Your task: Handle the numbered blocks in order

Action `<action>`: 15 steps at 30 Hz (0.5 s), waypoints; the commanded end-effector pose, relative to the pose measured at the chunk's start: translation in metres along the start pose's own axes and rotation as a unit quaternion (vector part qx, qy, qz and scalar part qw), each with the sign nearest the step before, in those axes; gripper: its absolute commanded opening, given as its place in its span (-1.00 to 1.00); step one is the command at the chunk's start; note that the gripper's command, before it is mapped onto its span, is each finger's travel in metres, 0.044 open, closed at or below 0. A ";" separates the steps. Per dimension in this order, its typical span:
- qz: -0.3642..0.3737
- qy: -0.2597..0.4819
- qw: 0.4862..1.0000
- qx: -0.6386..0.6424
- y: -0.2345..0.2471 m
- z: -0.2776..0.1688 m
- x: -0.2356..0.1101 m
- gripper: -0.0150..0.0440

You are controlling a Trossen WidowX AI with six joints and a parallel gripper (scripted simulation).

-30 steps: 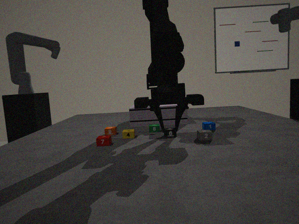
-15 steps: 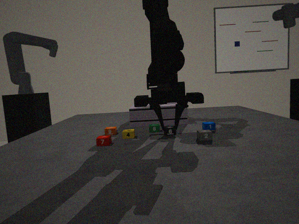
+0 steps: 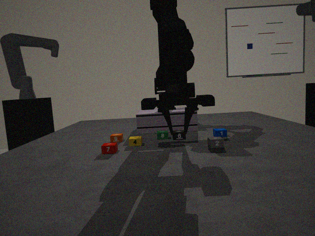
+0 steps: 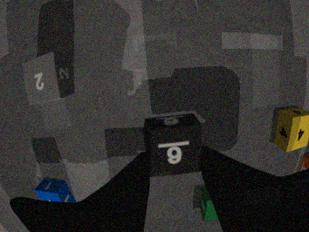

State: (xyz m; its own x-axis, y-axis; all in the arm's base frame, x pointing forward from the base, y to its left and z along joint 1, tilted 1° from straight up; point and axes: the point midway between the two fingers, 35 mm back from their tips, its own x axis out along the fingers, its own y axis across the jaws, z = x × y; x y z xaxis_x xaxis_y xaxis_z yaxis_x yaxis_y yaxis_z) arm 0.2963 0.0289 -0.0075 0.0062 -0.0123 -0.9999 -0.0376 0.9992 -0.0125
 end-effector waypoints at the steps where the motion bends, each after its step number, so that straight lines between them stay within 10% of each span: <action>1: -0.001 -0.001 1.000 0.002 0.000 0.000 -0.001 -0.08; 15: -0.001 -0.001 1.000 0.002 0.000 0.000 0.014 -0.08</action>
State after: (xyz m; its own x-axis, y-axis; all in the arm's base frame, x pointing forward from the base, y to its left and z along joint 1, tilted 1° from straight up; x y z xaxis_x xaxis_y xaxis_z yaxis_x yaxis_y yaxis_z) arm 0.2984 0.0290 -0.0165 0.0207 -0.0108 -0.9997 -0.0371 0.9992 -0.0116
